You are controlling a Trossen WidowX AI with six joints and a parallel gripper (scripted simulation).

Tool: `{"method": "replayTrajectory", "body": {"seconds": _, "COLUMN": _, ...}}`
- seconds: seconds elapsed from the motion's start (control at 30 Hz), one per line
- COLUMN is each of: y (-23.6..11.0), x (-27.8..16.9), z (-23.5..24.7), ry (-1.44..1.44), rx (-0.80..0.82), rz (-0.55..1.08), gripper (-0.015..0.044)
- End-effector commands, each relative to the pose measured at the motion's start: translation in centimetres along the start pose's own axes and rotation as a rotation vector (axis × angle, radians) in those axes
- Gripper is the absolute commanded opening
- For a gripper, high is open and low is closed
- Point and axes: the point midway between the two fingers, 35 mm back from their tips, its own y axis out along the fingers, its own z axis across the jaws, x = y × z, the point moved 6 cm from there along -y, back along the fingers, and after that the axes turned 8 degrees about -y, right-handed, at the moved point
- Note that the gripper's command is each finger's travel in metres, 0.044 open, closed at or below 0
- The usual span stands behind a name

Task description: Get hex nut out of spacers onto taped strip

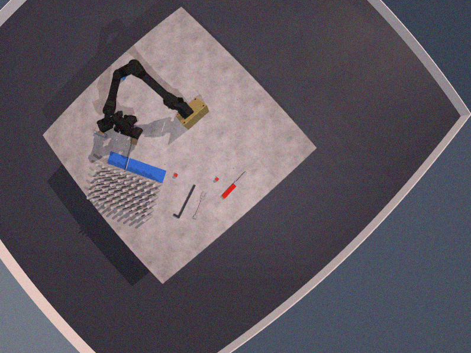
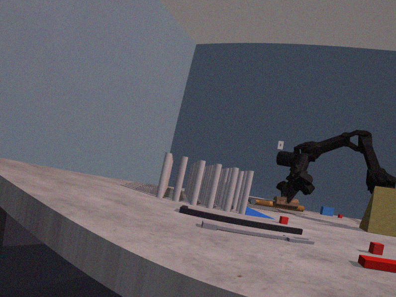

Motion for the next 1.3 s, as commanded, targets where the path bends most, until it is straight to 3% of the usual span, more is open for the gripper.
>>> {"method": "replayTrajectory", "body": {"seconds": 0.0, "y": -0.1, "x": -0.5, "z": 0.2, "ry": 0.006, "rx": 0.005, "rz": 0.011, "gripper": 0.0000}}
{"method": "replayTrajectory", "body": {"seconds": 1.27, "y": 0.9, "x": -2.9, "z": 0.7, "ry": 0.009, "rx": 0.006, "rz": 0.013, "gripper": 0.0000}}
